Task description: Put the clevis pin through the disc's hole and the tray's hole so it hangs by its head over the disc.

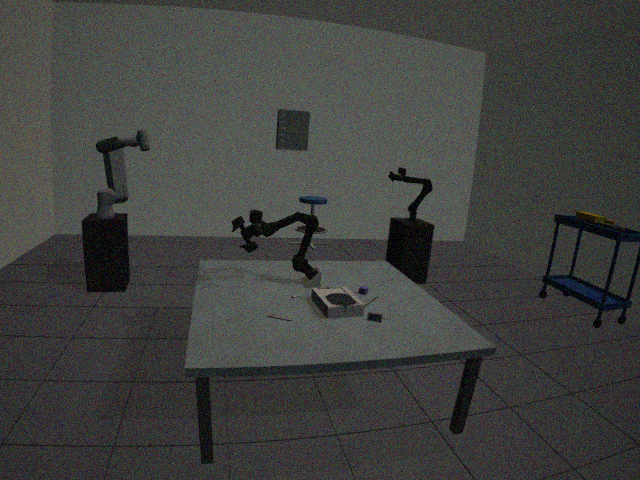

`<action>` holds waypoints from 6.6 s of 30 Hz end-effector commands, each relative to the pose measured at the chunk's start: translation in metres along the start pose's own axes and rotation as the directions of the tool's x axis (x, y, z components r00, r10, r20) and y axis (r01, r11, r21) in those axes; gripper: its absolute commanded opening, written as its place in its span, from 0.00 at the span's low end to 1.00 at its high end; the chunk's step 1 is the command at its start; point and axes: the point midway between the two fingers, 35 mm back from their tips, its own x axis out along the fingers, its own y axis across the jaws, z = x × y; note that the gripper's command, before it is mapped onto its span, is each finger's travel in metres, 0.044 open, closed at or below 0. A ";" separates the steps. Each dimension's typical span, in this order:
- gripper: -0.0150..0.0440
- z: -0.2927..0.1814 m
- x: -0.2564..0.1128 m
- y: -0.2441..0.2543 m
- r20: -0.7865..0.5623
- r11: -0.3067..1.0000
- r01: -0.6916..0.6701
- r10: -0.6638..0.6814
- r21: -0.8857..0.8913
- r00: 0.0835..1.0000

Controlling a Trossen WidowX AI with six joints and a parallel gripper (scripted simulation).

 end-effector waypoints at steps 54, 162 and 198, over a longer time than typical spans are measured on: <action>0.53 0.134 -0.075 0.323 -0.513 0.413 0.497 0.854 0.763 0.079; 0.25 0.133 -0.069 0.326 -0.514 0.411 0.496 0.854 0.765 0.084; 0.25 0.111 -0.062 0.365 -0.514 0.425 0.460 0.854 0.779 0.081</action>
